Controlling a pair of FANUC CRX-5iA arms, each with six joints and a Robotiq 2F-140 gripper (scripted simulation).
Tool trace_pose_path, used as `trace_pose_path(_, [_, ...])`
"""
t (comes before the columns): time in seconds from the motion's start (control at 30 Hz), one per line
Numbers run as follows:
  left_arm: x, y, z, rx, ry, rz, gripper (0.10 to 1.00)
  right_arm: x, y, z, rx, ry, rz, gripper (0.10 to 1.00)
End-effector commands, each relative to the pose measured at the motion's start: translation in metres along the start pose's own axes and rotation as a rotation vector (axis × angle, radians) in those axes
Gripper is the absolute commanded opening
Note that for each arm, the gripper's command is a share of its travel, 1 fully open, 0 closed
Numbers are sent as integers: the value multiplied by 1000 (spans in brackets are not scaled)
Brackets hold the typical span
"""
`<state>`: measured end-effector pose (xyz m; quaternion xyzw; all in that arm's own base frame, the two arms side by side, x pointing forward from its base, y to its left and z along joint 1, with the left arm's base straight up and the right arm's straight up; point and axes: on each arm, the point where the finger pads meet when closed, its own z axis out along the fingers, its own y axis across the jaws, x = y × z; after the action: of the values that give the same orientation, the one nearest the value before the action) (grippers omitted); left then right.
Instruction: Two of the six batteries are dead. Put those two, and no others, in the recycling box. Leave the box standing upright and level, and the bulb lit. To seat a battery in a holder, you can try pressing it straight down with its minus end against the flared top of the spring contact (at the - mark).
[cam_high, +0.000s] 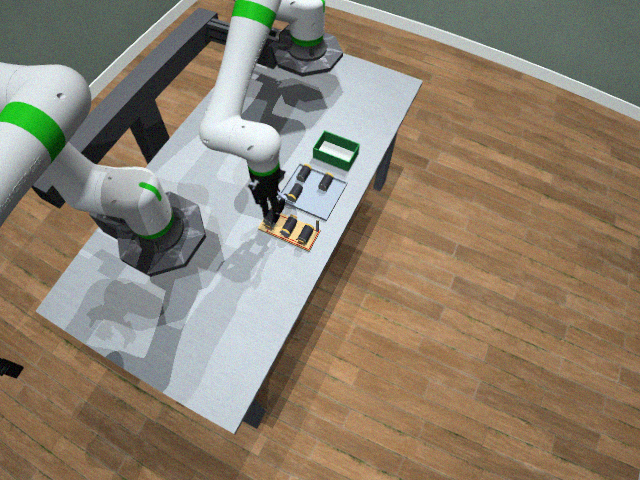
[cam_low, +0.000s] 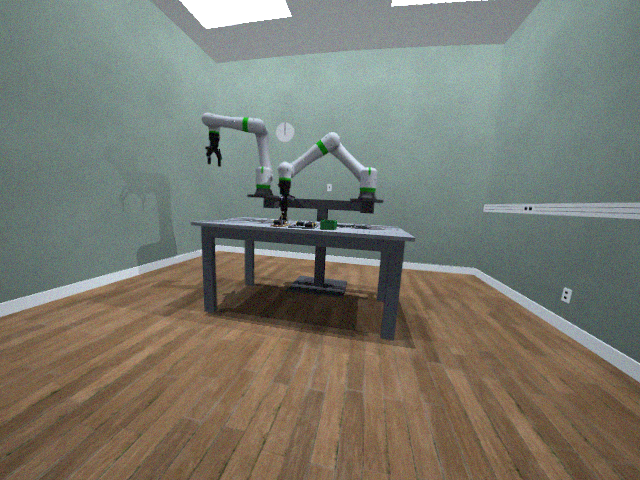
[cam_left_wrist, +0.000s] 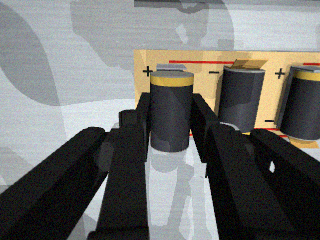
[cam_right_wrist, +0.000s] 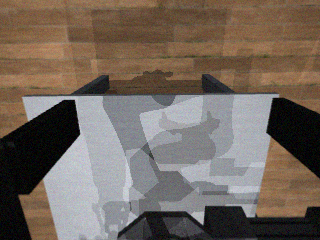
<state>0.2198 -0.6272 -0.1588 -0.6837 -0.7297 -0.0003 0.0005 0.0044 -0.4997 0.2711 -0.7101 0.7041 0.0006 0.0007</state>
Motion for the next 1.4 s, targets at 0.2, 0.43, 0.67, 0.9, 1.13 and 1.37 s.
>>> trace_pose_path(0.2, [-1, 0, 12, -1, -3, 0, 244, 0, 0, -1, 0, 2, 0, 1000])
trace_pose_path(0.43, [-2, 0, 20, -1, -3, 0, 244, 0, 0, -1, 0, 2, 0, 1000])
trace_pose_path(0.67, [-2, 0, 22, -1, -3, 0, 244, 0, 0, -1, 0, 2, 0, 1000])
trace_pose_path(0.9, [-2, 0, 22, -1, -3, 0, 244, 0, 0, -1, 0, 2, 0, 1000])
trace_pose_path(1.13, [-2, 0, 22, -1, -3, 0, 364, 0, 0, -1, 0, 2, 0, 1000])
trace_pose_path(1.37, [-2, 0, 22, -1, -3, 0, 364, 0, 0, -1, 0, 2, 0, 1000])
